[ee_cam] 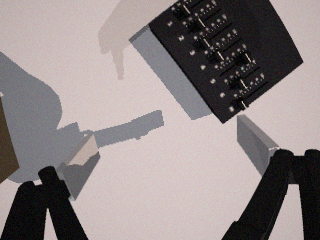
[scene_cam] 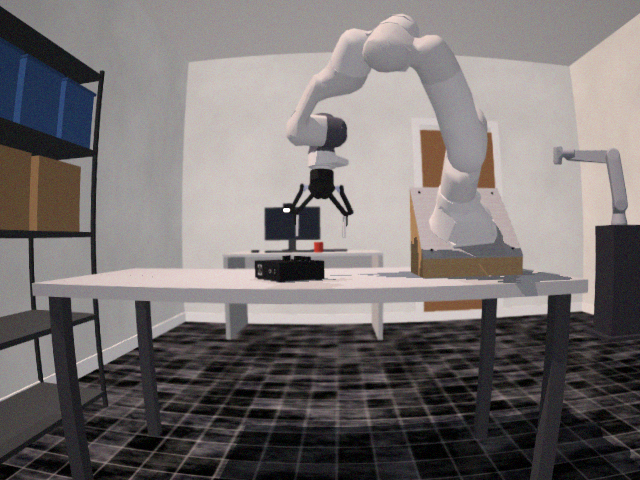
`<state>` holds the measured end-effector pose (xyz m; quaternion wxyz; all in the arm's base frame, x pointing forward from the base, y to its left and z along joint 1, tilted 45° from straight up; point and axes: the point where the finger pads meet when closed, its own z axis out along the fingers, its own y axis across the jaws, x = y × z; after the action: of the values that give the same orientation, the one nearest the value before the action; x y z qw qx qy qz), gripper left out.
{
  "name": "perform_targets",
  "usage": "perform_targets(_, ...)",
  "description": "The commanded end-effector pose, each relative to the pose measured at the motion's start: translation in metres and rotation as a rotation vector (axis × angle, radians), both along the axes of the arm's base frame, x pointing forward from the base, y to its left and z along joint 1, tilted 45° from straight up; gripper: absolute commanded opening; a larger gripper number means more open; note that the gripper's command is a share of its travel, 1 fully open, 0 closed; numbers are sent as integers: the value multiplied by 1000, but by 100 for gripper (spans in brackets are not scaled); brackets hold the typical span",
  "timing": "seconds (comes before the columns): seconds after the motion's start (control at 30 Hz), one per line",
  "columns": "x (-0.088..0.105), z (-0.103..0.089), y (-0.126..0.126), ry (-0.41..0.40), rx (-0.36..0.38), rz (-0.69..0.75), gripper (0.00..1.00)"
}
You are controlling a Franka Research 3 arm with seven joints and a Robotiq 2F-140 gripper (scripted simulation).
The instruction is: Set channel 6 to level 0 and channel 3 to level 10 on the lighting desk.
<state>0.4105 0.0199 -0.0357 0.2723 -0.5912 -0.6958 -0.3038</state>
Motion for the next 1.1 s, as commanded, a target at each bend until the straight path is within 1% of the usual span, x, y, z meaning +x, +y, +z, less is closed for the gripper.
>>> perform_targets(0.0,-1,2,4,209,4,-143,100)
perform_targets(0.03,-1,2,4,209,4,-143,100)
perform_targets(0.07,-1,2,4,265,6,-185,100)
perform_targets(0.53,-1,2,4,559,15,-395,100)
perform_targets(0.6,-1,2,4,559,15,-395,100)
perform_targets(0.63,-1,2,4,617,16,-433,100)
perform_targets(0.83,-1,2,4,748,16,-516,100)
perform_targets(1.07,-1,2,4,754,16,-520,100)
